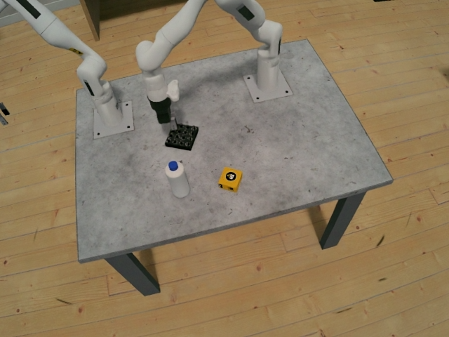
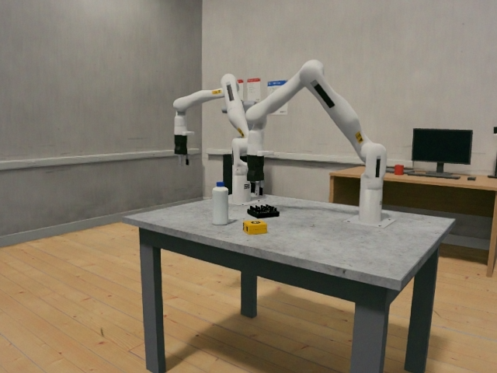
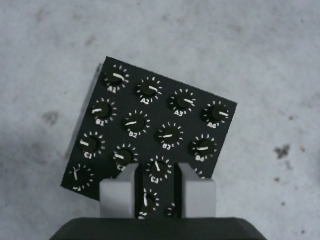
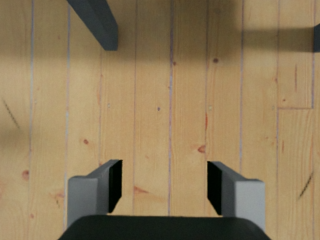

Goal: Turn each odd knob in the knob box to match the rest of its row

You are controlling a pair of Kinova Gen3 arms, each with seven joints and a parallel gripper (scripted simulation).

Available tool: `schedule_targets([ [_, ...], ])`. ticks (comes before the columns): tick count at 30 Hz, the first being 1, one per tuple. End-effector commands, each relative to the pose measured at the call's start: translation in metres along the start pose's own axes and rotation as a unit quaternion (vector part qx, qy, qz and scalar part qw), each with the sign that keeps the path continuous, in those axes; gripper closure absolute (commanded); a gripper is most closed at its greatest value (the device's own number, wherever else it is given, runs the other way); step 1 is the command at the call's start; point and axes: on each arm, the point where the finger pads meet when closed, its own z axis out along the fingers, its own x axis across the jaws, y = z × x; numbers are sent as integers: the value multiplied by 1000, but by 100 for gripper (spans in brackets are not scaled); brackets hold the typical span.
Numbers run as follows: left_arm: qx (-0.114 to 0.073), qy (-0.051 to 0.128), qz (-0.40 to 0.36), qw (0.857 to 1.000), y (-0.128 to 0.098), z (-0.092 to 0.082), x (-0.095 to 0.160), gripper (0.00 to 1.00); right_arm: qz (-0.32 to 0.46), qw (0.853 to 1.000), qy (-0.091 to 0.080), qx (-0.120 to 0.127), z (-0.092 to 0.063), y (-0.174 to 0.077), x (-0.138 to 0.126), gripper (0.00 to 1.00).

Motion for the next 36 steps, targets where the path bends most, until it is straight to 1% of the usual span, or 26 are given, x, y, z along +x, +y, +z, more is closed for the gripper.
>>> schedule_targets([
  [1, -1, 1, 0, 1000, 0, -1, 0, 54, 0, 1000, 0, -1, -1, 0, 0, 0],
  [28, -1, 1, 0, 1000, 0, 0, 0, 54, 0, 1000, 0, -1, -1, 0, 0, 0],
  [36, -1, 1, 0, 1000, 0, 3, 0, 54, 0, 1000, 0, -1, -1, 0, 0, 0],
])
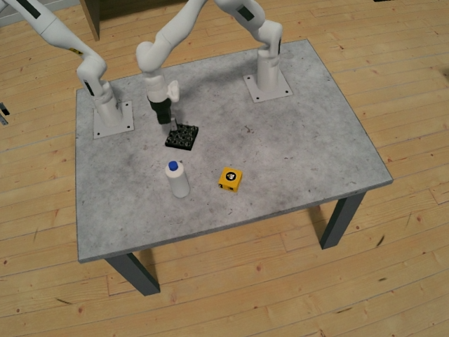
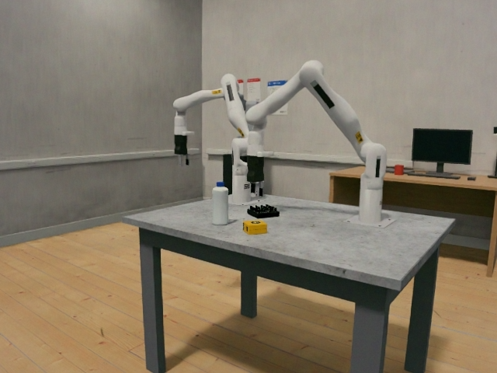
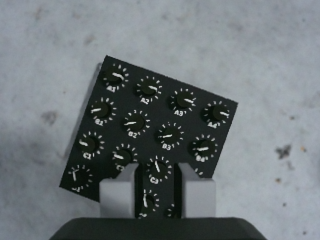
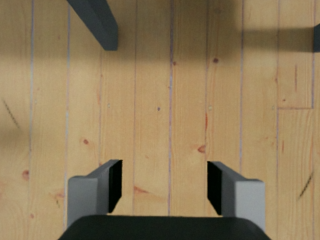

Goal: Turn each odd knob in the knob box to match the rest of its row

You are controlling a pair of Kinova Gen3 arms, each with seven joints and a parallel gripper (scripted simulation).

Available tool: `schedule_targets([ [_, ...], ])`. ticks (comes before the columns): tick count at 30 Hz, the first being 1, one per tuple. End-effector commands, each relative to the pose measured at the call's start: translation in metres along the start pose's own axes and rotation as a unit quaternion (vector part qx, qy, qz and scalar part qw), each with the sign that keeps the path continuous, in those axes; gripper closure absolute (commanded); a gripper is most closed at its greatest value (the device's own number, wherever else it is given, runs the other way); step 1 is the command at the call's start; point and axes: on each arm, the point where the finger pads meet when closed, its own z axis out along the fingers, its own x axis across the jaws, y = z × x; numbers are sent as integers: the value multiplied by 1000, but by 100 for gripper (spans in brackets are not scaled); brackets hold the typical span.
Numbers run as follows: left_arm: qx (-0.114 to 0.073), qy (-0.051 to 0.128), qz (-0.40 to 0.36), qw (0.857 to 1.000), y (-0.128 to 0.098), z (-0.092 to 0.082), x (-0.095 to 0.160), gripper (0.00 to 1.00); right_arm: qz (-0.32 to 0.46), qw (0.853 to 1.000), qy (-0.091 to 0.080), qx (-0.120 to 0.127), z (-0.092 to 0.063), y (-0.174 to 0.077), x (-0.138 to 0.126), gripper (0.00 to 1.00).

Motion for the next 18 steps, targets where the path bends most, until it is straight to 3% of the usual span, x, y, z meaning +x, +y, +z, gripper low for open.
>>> schedule_targets([
  [1, -1, 1, 0, 1000, 0, 1, 0, 54, 0, 1000, 0, -1, -1, 0, 0, 0],
  [18, -1, 1, 0, 1000, 0, 18, 0, 54, 0, 1000, 0, -1, -1, 0, 0, 0],
])
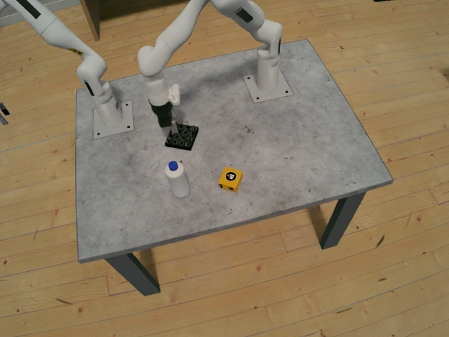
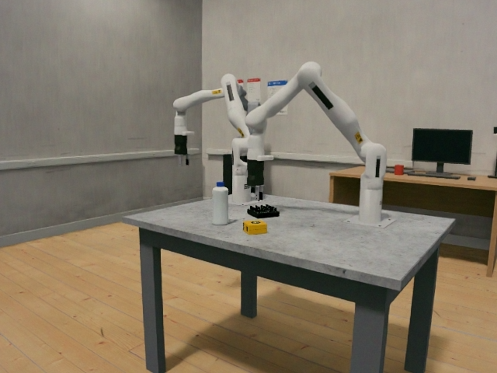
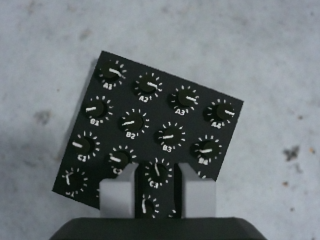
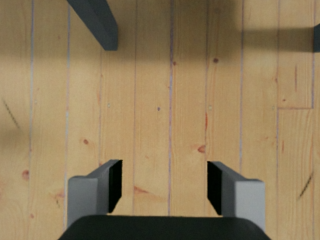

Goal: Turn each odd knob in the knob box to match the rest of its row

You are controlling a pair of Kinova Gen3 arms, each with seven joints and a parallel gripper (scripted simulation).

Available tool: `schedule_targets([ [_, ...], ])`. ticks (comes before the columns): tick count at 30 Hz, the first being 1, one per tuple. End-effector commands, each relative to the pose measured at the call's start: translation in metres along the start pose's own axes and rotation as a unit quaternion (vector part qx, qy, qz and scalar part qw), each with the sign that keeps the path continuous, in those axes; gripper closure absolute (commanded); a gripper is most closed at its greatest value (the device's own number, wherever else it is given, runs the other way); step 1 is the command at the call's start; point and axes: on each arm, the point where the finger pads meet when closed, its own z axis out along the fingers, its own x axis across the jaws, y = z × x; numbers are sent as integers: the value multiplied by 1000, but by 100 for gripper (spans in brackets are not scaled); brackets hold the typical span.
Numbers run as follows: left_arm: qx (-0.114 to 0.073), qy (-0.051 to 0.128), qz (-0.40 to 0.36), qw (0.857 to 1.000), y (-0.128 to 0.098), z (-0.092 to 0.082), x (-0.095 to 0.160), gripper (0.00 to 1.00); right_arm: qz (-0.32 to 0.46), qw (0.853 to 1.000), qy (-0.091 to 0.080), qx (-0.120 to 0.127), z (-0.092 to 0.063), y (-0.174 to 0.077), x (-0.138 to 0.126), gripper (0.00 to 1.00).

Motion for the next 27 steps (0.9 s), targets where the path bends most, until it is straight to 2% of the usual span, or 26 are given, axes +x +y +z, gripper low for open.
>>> schedule_targets([
  [1, -1, 1, 0, 1000, 0, 2, 0, 54, 0, 1000, 0, -1, -1, 0, 0, 0],
  [17, -1, 1, 0, 1000, 0, 18, 0, 54, 0, 1000, 0, -1, -1, 0, 0, 0],
  [27, -1, 1, 0, 1000, 0, 22, 0, 54, 0, 1000, 0, -1, -1, 0, 0, 0],
])
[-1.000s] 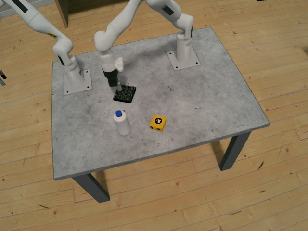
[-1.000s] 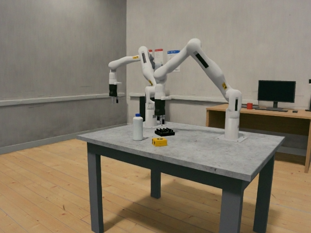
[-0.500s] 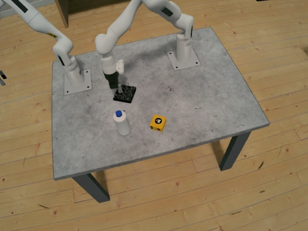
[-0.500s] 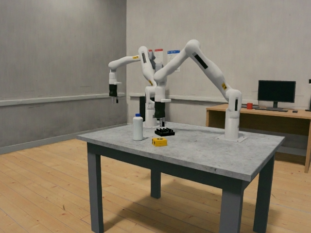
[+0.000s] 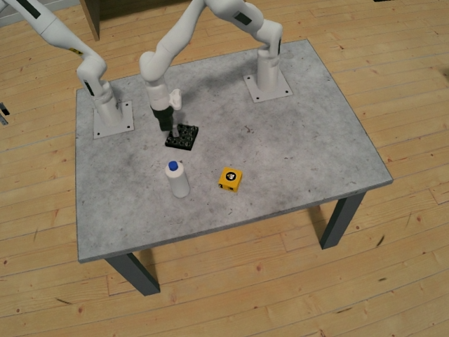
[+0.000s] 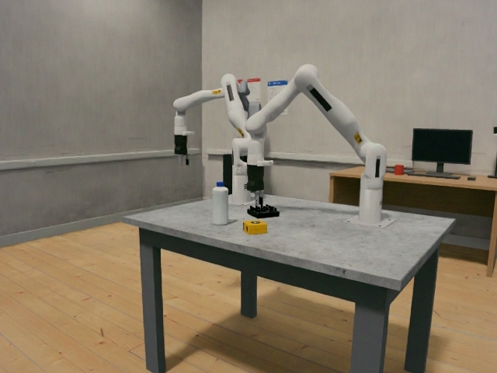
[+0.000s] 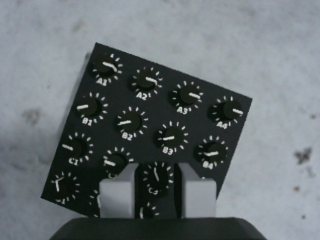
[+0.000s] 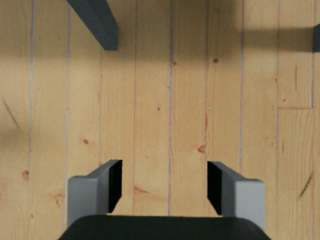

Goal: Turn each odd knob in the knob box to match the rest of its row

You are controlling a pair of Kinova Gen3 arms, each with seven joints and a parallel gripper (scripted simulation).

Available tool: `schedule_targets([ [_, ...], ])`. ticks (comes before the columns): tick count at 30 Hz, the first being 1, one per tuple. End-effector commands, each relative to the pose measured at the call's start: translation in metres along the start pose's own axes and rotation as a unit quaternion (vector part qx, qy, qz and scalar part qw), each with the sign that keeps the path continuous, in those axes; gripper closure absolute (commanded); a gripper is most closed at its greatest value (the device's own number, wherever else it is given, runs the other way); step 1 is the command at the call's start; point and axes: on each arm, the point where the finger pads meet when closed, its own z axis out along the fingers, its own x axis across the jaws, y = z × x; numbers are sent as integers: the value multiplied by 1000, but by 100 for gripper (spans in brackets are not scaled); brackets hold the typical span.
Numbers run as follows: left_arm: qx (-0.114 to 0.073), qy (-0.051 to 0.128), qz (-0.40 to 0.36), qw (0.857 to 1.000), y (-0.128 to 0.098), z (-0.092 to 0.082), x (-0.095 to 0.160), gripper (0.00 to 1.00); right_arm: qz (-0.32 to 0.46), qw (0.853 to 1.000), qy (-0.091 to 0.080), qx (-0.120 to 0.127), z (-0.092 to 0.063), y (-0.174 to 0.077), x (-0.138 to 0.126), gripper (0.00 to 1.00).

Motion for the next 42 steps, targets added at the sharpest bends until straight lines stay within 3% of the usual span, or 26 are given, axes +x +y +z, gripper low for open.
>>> schedule_targets([
  [1, -1, 1, 0, 1000, 0, 0, 0, 54, 0, 1000, 0, -1, -1, 0, 0, 0],
  [23, -1, 1, 0, 1000, 0, 0, 0, 54, 0, 1000, 0, -1, -1, 0, 0, 0],
  [42, -1, 1, 0, 1000, 1, 14, 0, 54, 0, 1000, 0, -1, -1, 0, 0, 0],
])
